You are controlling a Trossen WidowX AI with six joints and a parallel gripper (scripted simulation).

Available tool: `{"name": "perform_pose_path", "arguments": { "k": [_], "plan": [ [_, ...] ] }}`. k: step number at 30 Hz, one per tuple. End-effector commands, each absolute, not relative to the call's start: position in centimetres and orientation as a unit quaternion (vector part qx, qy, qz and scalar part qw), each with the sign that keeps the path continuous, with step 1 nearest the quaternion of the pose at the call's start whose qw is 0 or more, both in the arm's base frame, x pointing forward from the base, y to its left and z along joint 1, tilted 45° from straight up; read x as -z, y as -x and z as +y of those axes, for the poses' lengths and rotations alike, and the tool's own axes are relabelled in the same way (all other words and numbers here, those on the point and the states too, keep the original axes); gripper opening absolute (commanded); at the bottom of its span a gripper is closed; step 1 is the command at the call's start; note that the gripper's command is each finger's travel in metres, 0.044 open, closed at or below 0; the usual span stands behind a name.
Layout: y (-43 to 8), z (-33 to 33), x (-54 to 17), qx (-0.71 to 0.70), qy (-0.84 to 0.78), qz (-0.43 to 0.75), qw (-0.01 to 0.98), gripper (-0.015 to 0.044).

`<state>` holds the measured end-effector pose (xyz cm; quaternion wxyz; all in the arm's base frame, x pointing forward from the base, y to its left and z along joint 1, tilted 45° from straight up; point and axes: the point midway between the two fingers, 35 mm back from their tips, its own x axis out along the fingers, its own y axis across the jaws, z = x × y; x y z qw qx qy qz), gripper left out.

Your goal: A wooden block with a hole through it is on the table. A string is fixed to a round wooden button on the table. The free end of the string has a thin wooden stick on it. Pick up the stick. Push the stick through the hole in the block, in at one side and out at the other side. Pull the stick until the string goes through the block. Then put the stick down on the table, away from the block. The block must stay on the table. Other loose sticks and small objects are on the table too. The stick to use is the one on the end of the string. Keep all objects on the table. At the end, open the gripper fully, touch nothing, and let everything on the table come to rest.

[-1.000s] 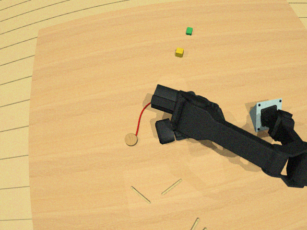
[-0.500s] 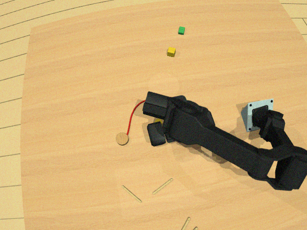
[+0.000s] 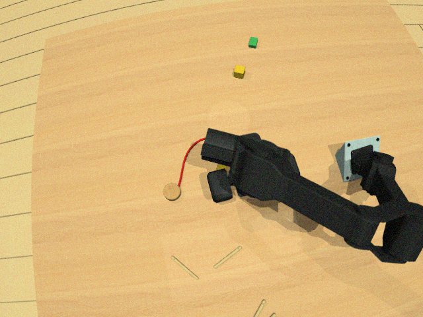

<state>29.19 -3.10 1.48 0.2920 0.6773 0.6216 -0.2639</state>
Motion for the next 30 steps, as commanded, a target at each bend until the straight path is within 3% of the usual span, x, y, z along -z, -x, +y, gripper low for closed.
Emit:
{"name": "perform_pose_path", "arguments": {
  "k": [1, 30],
  "plan": [
    [-29.21, -3.11, -1.49, 0.264, -0.677, 0.622, 0.292, 0.0],
    [-29.2, -2.65, -1.46, 0.293, -0.661, 0.607, 0.331, 0.0]
  ]
}}
